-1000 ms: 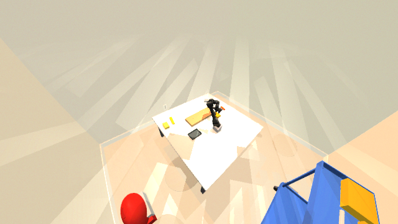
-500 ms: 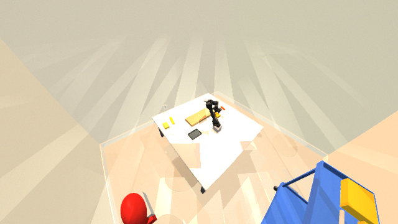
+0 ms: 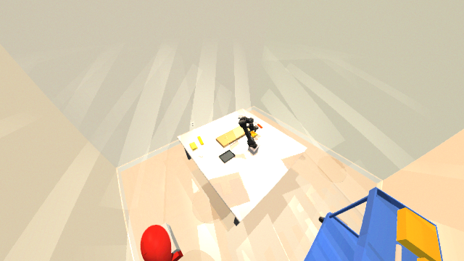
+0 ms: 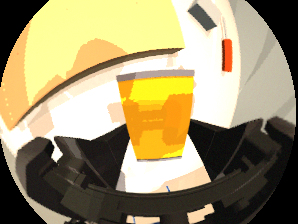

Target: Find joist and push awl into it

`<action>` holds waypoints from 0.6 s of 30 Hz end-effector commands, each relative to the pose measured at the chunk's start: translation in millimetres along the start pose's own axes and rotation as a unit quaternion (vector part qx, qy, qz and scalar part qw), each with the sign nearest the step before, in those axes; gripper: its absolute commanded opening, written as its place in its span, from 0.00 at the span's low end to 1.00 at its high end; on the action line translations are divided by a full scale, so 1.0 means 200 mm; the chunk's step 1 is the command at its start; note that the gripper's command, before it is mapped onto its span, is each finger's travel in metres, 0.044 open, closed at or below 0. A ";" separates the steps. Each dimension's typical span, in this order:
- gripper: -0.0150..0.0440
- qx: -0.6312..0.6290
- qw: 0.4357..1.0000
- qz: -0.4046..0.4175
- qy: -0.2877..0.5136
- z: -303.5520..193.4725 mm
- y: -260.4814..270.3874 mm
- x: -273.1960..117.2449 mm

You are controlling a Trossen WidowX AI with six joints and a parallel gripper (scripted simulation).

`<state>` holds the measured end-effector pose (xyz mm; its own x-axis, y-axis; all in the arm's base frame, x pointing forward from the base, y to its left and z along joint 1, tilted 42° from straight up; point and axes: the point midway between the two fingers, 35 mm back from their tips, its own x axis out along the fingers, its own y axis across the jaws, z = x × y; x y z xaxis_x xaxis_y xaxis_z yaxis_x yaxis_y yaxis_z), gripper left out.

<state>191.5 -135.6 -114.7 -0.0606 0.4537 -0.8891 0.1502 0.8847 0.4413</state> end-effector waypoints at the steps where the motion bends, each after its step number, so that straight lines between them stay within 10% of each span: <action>1: 0.25 0.002 1.000 -0.017 -0.001 0.00 0.00 -0.01; 18: 0.25 0.006 0.997 -0.083 0.003 0.00 0.02 0.00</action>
<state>191.7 -130.3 -114.5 -0.0939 0.3321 -0.9385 0.1478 0.9369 0.3168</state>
